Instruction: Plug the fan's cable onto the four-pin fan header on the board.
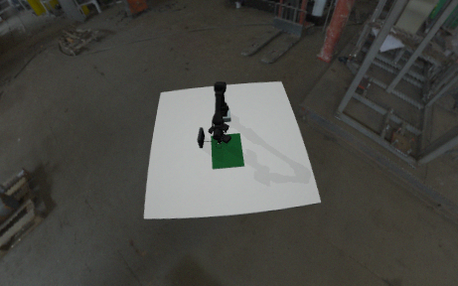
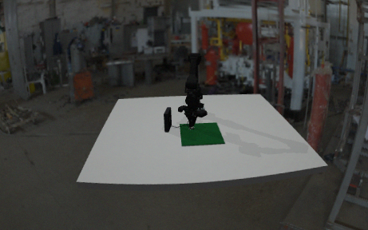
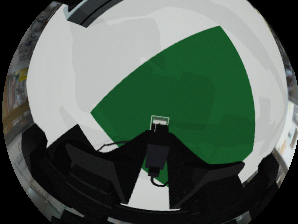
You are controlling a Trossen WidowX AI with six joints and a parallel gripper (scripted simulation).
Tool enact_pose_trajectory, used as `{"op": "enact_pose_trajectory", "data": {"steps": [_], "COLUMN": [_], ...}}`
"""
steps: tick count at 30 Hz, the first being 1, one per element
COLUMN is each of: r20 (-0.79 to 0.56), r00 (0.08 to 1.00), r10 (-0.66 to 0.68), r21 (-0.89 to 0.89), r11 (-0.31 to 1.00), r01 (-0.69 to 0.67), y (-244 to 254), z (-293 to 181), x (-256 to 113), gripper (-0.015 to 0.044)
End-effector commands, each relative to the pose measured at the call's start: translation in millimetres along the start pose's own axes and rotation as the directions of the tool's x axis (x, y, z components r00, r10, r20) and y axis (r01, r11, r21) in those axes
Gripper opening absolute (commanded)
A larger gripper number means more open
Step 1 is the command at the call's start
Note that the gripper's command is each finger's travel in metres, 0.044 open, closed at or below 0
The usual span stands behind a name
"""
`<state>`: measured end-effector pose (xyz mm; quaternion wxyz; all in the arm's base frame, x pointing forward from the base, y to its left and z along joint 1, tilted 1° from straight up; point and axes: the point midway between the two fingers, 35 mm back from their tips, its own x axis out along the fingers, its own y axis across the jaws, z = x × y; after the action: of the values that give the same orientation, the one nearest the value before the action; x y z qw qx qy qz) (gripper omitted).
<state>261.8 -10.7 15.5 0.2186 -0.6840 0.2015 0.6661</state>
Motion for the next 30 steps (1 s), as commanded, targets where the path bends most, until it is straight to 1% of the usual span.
{"op": "enact_pose_trajectory", "data": {"steps": [1, 17, 27, 30], "r20": [0.002, 0.002, 0.0, 0.0], "r00": [1.0, 1.0, 1.0, 1.0], "r10": [0.006, 0.006, 0.0, 0.0], "r21": [0.003, 0.003, -0.001, 0.0], "r11": [1.0, 1.0, 1.0, 1.0], "r01": [-0.006, -0.006, 0.0, 0.0], "y": [0.9, 1.0, 0.0, -0.2], "z": [0.4, 0.4, 0.4, 0.1], "x": [4.0, 12.4, 8.7, 5.7], "gripper": [0.0, 0.0, 0.026, 0.026]}}
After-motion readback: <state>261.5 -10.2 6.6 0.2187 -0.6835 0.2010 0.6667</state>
